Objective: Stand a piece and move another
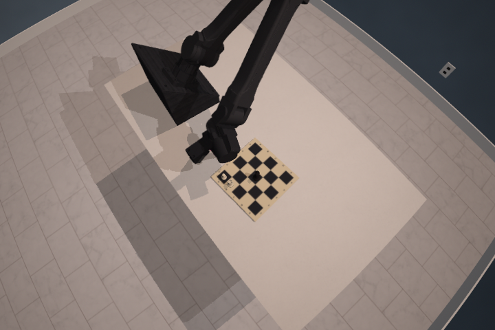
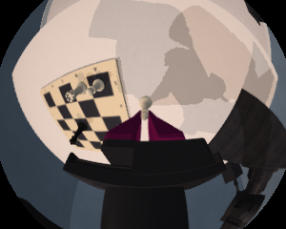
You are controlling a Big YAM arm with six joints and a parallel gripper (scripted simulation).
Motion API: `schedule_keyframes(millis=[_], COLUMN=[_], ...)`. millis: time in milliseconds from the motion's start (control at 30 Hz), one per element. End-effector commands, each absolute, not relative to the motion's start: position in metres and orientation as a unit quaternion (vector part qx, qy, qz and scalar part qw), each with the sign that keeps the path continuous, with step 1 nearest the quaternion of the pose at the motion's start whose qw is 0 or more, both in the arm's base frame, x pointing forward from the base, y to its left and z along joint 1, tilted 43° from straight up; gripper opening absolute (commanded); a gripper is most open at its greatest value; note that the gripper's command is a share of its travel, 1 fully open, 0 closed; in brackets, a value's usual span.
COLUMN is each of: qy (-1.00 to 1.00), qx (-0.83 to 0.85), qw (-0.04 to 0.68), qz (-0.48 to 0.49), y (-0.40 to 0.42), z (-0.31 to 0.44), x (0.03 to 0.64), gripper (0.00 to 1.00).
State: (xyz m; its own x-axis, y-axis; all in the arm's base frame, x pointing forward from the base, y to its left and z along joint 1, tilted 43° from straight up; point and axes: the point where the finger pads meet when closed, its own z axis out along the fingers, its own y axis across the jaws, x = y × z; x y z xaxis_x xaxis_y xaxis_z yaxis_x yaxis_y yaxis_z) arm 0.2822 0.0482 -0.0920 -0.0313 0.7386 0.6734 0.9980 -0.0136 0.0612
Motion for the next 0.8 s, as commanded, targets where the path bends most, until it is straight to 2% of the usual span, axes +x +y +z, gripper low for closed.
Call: schedule_keyframes(millis=[0,767], qy=[-0.667,-0.667], qx=[-0.651,-0.650], qw=[0.235,0.236], qz=[-0.277,-0.277], y=[0.0539,0.0535], z=[-0.0896,-0.0899], x=[0.2805,0.2826], gripper=[0.00,0.00])
